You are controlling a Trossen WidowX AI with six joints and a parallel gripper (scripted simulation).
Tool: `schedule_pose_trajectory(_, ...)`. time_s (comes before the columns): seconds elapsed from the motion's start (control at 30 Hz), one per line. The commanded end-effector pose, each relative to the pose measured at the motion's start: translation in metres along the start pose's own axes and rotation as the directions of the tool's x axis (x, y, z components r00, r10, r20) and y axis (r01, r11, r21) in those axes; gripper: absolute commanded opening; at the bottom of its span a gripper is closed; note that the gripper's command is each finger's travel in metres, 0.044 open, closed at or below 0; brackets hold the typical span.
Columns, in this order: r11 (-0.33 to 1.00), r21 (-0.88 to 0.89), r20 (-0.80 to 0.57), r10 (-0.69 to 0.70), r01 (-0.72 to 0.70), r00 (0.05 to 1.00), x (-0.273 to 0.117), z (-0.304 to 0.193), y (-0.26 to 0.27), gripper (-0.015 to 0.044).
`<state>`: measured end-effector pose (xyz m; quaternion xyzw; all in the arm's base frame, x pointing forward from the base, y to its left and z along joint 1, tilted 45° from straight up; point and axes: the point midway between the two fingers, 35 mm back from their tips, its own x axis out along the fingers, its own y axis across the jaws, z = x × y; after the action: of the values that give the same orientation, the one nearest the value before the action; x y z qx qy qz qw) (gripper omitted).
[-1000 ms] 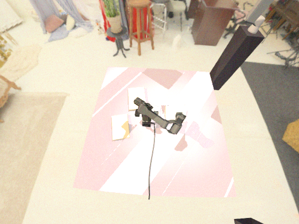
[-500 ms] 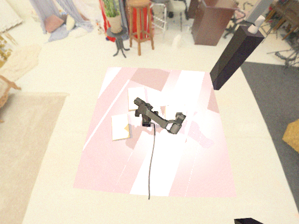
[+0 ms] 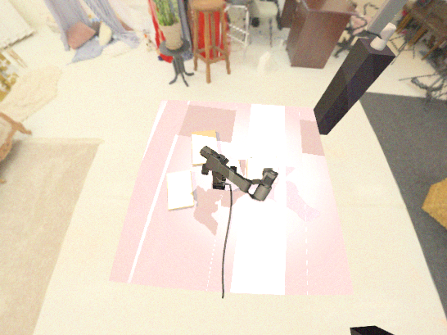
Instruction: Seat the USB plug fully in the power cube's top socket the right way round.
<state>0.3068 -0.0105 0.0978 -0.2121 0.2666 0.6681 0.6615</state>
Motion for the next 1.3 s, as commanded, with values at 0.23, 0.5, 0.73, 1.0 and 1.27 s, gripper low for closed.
schedule_pose_trajectory(0.23, 1.000, -0.001, 0.003, -0.002, 0.002, 1.000, 0.0018, 0.0000, -0.0002, 0.0000)
schedule_pose_trajectory(0.5, 1.000, -0.001, 0.003, -0.002, 0.002, 1.000, 0.0027, -0.0001, -0.0002, 0.0000)
schedule_pose_trajectory(0.73, 1.000, -0.001, 0.003, -0.002, 0.002, 1.000, 0.0035, -0.0002, -0.0002, 0.0000)
schedule_pose_trajectory(1.0, 1.000, -0.001, 0.003, -0.002, 0.002, 1.000, 0.0045, -0.0002, -0.0003, 0.0000)
schedule_pose_trajectory(1.27, 1.000, -0.001, 0.003, -0.002, 0.002, 1.000, 0.0055, -0.0003, -0.0003, 0.0000)
